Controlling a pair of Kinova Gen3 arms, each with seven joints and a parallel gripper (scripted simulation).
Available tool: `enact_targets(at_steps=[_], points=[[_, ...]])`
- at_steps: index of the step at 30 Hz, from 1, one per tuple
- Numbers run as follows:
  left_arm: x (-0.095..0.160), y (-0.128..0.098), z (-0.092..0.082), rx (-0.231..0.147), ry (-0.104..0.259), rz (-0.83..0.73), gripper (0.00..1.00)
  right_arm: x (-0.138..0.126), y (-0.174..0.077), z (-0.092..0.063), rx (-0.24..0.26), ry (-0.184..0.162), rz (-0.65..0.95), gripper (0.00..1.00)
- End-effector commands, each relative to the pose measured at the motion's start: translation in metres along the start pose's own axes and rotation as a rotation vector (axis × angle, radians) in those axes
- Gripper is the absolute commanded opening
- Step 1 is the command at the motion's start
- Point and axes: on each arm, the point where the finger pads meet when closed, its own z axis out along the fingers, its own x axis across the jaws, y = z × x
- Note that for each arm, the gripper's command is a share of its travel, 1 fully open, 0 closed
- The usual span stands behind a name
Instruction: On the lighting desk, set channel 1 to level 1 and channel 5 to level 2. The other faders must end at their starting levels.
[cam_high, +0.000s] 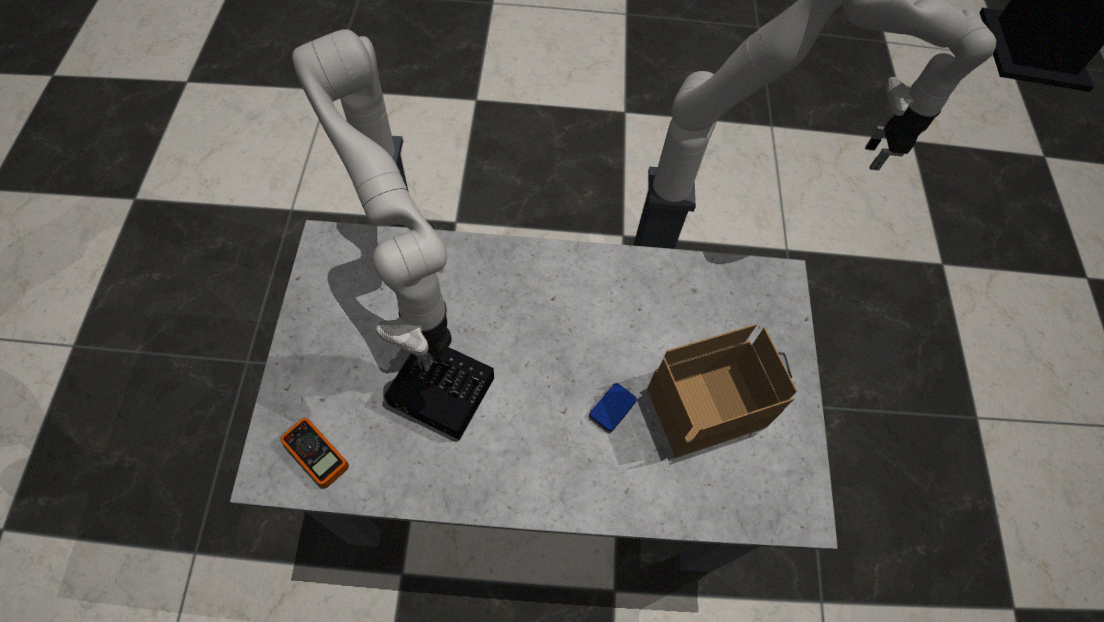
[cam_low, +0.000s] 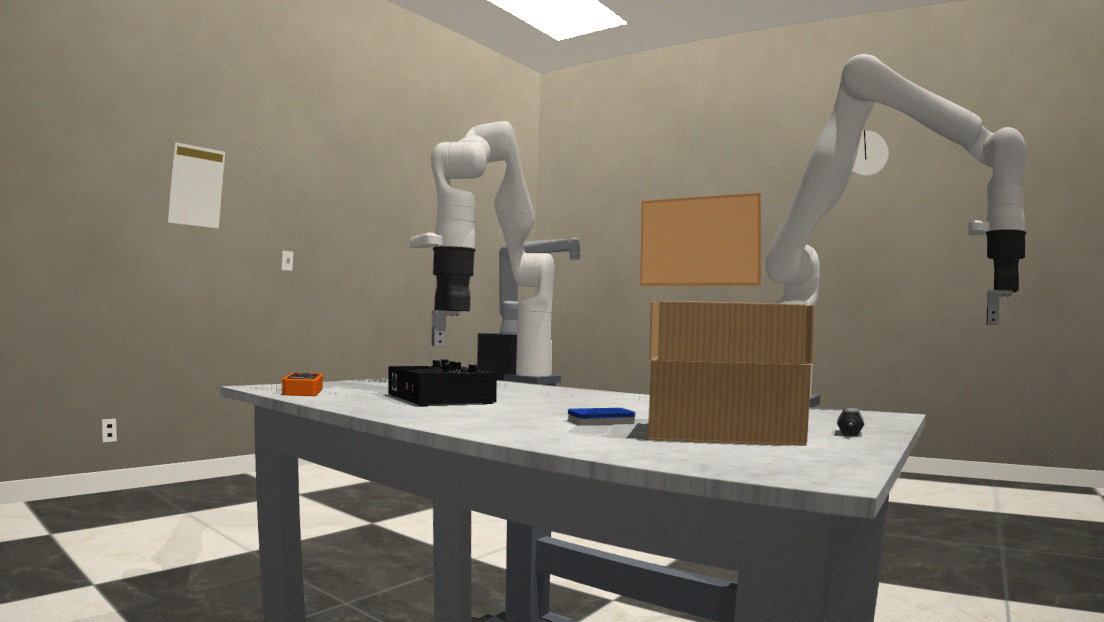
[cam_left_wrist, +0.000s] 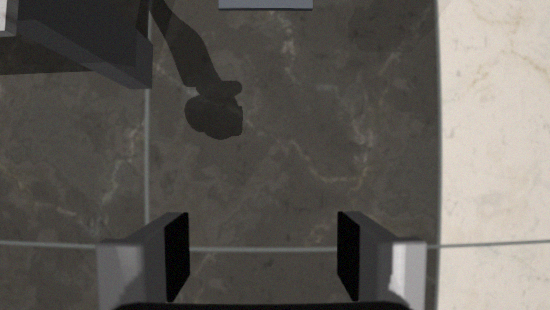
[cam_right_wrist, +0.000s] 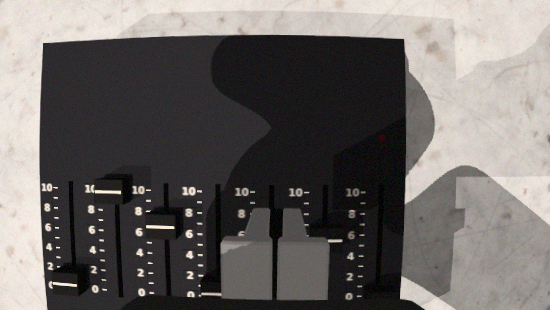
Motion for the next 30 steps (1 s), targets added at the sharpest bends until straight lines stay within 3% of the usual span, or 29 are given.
enact_targets(at_steps=[1,12,13,25,30], points=[[0.0,0.003,-0.001,-0.012,-0.004,0.007,1.0,-0.001,0.0,-0.006,-0.001,-0.006,-0.004,0.0],[0.0,0.003,-0.001,-0.012,-0.004,0.007,1.0,-0.001,0.0,-0.006,-0.001,-0.006,-0.004,0.0],[0.0,0.003,-0.001,-0.012,-0.004,0.007,1.0,-0.001,0.0,-0.006,-0.001,-0.006,-0.004,1.0],[0.0,0.003,-0.001,-0.012,-0.004,0.007,1.0,-0.001,0.0,-0.029,-0.001,-0.006,-0.004,1.0],[0.0,0.003,-0.001,-0.012,-0.004,0.007,1.0,-0.001,0.0,-0.053,-0.001,-0.006,-0.004,1.0]])
